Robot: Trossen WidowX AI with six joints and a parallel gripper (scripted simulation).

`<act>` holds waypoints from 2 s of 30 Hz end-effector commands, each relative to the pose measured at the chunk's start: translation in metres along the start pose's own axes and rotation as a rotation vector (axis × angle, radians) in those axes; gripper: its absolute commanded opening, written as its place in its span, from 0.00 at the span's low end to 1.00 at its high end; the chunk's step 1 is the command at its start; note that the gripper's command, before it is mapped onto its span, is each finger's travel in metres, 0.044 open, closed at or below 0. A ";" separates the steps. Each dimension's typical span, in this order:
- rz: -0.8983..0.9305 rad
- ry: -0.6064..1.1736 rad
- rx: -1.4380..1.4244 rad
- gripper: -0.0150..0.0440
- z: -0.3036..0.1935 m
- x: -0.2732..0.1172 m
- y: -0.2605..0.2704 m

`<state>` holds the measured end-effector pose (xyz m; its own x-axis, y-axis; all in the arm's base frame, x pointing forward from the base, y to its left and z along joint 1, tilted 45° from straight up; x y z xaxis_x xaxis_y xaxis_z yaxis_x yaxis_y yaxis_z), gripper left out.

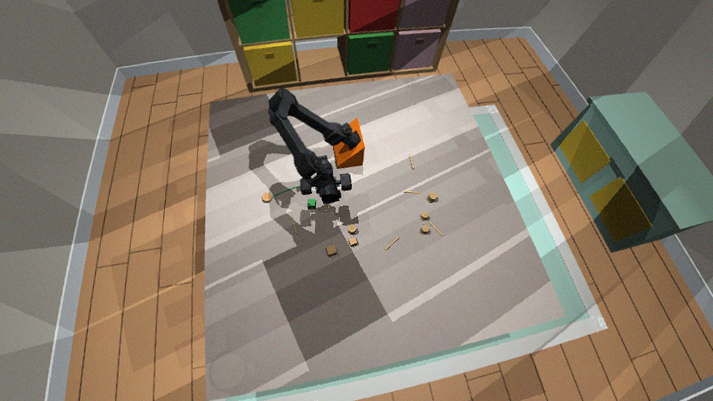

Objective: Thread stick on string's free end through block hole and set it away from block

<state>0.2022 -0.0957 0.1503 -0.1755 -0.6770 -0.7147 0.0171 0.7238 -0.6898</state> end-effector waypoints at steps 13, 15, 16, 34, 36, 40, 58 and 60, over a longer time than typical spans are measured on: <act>0.000 0.028 0.352 0.25 0.004 0.000 -0.019; -0.001 0.032 0.395 0.25 0.004 0.000 -0.022; -0.001 0.033 0.417 0.25 0.004 0.000 -0.023; -0.012 0.060 0.810 0.25 0.006 -0.001 -0.045; -0.014 0.063 0.855 0.25 0.006 0.000 -0.047; -0.017 0.069 0.945 0.25 0.006 0.000 -0.052; -0.044 0.093 1.342 0.25 0.004 0.000 -0.075; -0.047 0.096 1.385 0.25 0.004 0.000 -0.078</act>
<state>0.2048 -0.1491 0.2008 -0.2604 -0.6477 -0.7160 0.9391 0.0023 -0.3436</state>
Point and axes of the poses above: the point midway between the two fingers, 35 mm back from their tips, its own x axis out along the fingers, its own y axis across the jaws, z = x × y, the point moved 7 cm from there along -x, back along the fingers, and after that the axes turned 10 degrees about -x, right-handed, at the moved point
